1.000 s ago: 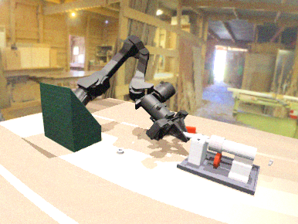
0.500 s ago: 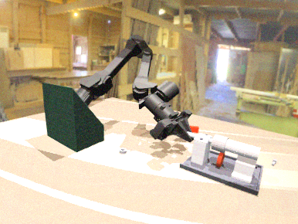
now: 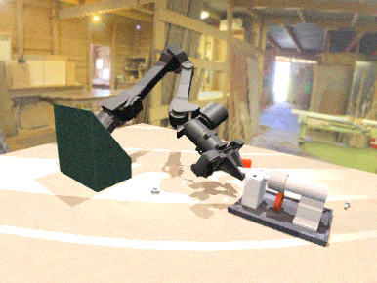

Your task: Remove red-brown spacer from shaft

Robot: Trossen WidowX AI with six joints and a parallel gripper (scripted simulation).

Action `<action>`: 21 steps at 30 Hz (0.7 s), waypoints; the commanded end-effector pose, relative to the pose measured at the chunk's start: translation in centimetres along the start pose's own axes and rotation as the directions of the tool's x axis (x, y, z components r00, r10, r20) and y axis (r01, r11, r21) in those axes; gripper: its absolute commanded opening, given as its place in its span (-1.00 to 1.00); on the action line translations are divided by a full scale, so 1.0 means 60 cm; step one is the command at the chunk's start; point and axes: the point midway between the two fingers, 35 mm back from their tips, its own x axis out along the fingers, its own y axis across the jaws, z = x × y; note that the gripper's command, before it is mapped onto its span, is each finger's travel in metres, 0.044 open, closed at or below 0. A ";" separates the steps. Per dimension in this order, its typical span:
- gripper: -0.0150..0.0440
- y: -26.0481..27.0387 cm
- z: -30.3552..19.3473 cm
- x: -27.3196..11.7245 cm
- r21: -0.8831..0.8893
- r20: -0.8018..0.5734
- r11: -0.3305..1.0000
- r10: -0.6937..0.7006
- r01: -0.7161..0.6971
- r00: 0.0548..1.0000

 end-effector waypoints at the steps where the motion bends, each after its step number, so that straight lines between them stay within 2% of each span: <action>1: -0.49 -0.001 -0.003 0.003 -0.004 -0.003 1.000 0.000 0.000 1.000; 21: -0.49 -0.001 -0.008 0.011 -0.004 -0.003 1.000 0.000 0.000 1.000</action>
